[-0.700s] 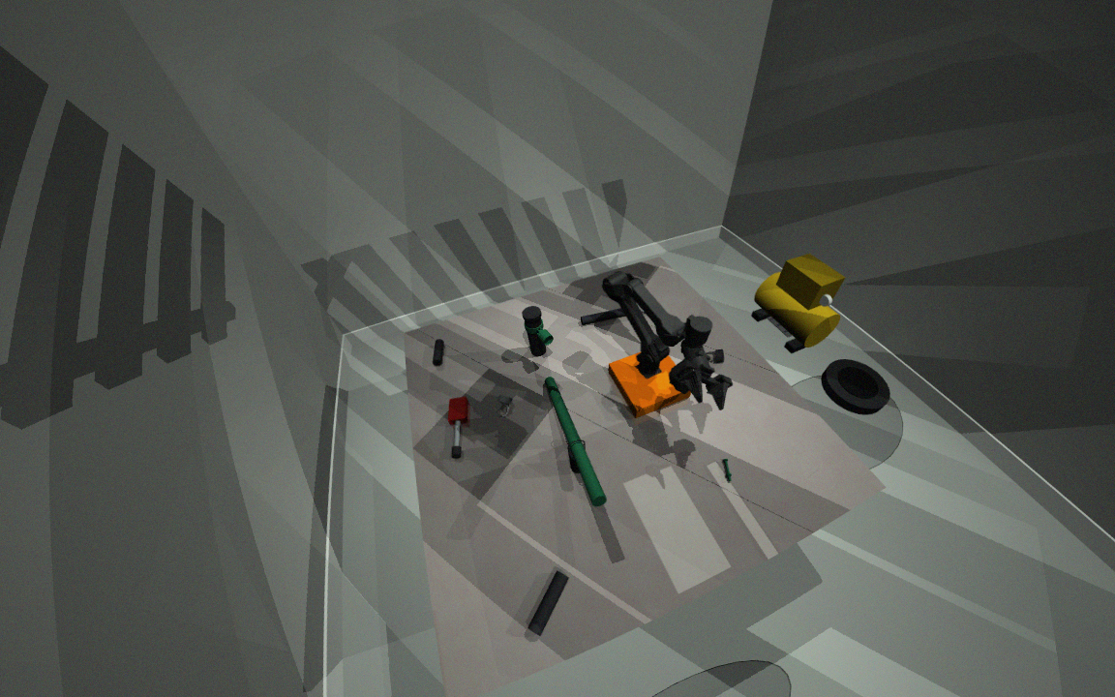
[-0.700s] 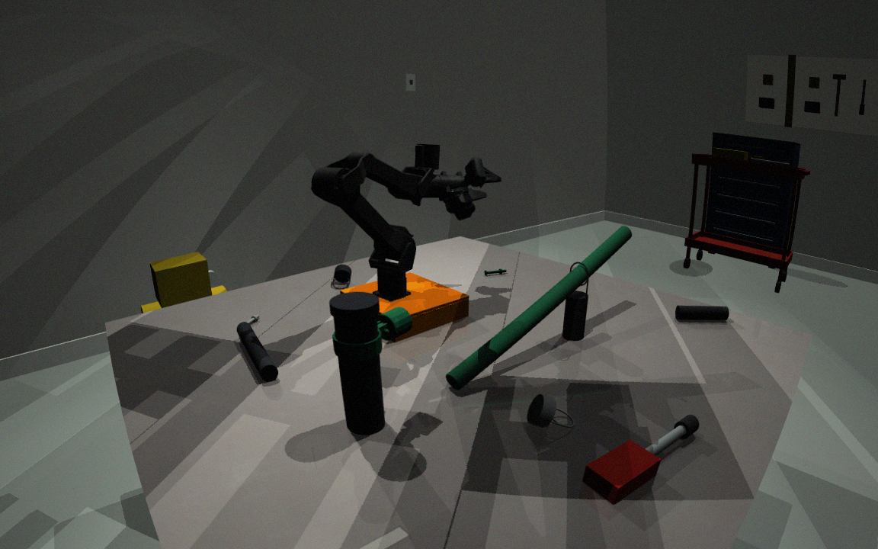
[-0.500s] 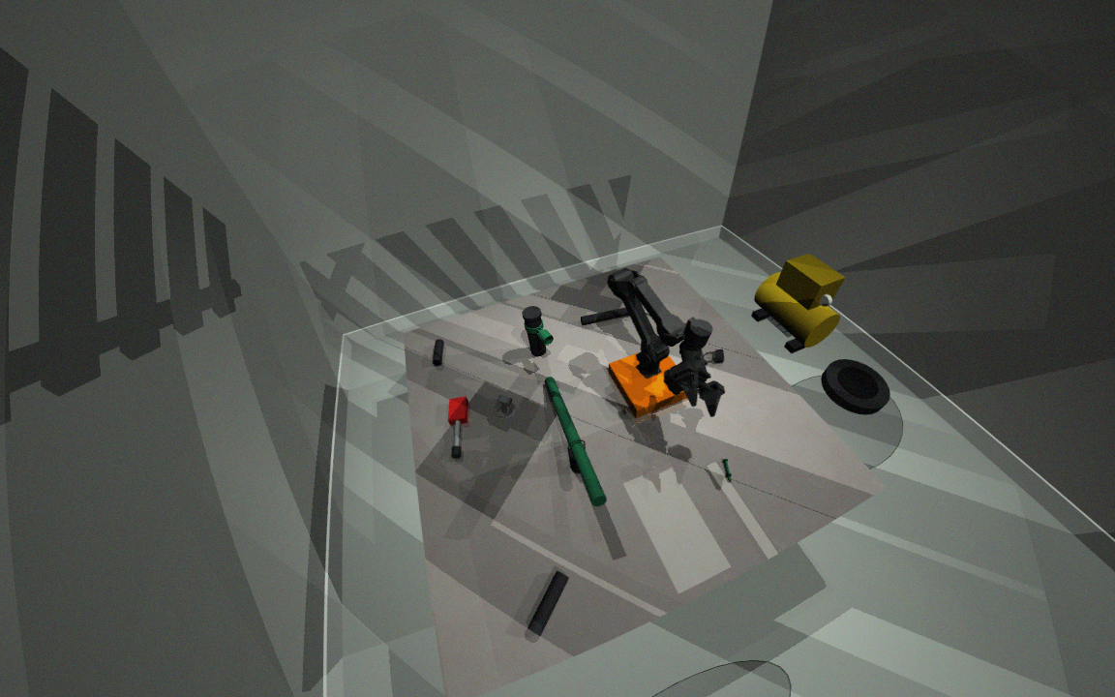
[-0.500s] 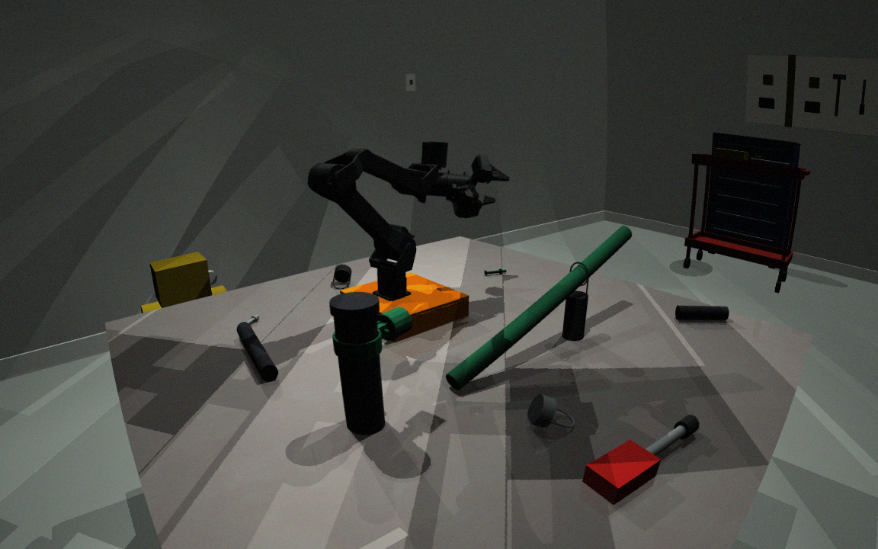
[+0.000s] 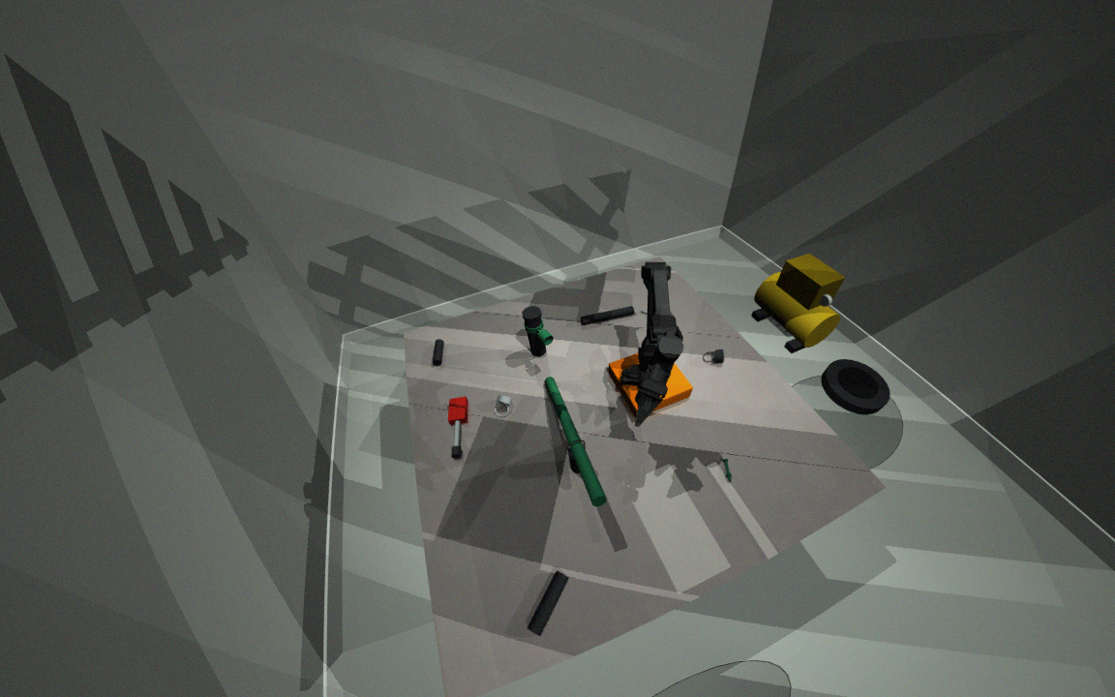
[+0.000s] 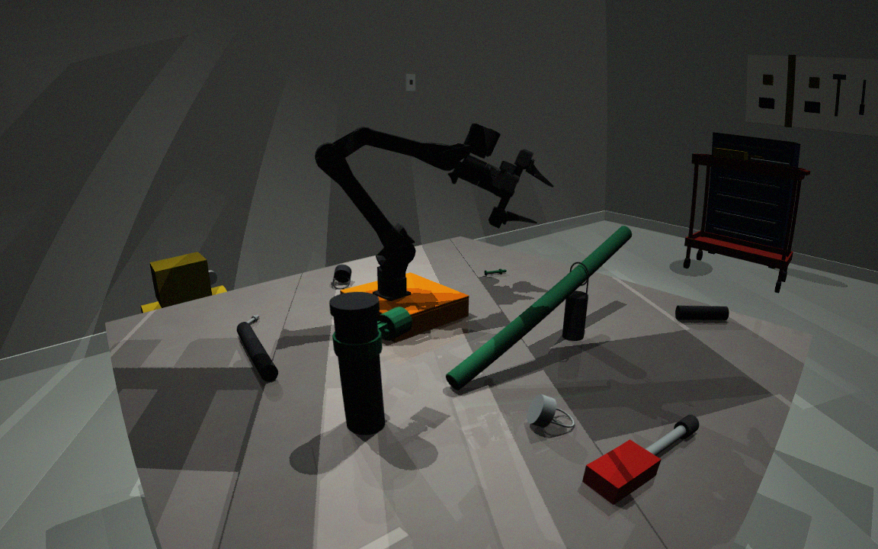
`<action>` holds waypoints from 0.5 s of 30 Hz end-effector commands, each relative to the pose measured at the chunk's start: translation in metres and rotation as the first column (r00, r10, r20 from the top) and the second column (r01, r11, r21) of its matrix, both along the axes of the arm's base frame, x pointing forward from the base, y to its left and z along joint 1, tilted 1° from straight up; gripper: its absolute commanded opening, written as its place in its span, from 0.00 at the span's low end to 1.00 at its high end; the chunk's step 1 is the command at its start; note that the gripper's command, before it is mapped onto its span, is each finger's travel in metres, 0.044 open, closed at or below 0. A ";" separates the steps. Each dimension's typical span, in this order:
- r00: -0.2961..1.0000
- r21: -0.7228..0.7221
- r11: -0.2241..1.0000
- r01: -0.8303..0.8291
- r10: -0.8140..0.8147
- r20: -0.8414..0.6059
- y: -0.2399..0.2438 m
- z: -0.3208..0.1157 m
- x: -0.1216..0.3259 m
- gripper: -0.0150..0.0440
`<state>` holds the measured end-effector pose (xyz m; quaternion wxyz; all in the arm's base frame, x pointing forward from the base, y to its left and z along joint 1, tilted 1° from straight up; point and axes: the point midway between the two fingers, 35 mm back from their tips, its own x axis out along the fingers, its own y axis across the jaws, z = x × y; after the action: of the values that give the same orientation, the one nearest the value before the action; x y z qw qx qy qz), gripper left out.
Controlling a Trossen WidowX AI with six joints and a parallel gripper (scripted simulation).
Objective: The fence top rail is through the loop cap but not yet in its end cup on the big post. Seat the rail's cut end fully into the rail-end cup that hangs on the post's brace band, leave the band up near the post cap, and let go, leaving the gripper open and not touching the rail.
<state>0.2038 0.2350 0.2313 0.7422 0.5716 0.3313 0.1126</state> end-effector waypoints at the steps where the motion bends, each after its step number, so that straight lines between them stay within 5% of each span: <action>1: 0.998 -0.323 0.945 0.049 -0.033 0.055 -0.045 0.000 0.052 1.00; 15: 0.996 -0.807 0.587 -0.065 -0.015 -0.091 -0.195 -0.001 0.117 1.00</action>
<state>0.3076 0.1000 0.2285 0.8998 0.2642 0.3458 -0.0318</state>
